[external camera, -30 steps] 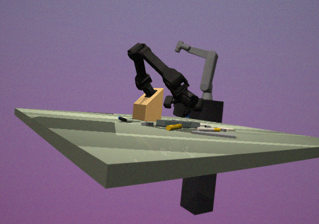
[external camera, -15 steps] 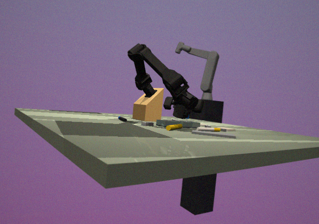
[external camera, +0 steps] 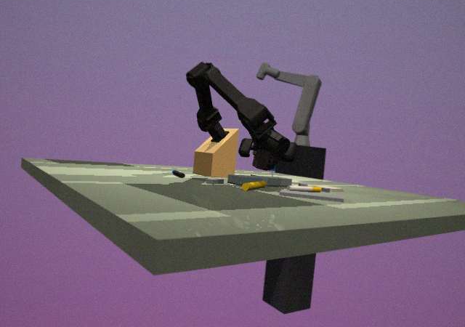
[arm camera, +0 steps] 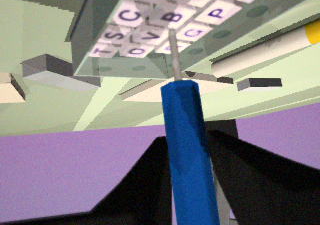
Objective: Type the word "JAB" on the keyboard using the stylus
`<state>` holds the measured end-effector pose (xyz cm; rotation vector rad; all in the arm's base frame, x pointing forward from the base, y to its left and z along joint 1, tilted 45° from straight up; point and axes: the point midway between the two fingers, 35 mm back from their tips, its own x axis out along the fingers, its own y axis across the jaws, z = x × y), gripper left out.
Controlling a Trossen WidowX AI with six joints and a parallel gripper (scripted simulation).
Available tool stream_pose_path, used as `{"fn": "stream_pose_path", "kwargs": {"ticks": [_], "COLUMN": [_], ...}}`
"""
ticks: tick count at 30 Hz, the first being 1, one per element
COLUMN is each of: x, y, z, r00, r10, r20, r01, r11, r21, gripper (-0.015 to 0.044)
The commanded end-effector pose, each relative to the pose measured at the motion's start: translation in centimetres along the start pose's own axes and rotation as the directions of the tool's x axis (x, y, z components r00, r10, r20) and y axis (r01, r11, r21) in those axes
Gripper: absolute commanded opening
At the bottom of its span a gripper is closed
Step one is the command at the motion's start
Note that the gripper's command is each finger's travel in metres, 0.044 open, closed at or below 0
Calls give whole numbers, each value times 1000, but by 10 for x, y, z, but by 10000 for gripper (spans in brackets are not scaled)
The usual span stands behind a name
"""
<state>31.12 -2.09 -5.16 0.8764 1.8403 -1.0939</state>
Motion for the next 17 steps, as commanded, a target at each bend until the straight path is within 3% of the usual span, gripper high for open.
{"fn": "stream_pose_path", "kwargs": {"ticks": [1, 17], "x": [-12, -13], "y": [1, 1], "z": [-20, -22], "r00": [1000, 1000], "r10": [6, 5], "r20": [-1, 5], "r01": [-6, -5], "r11": [1000, 1000], "r21": [-4, -8], "gripper": [81, 81]}}
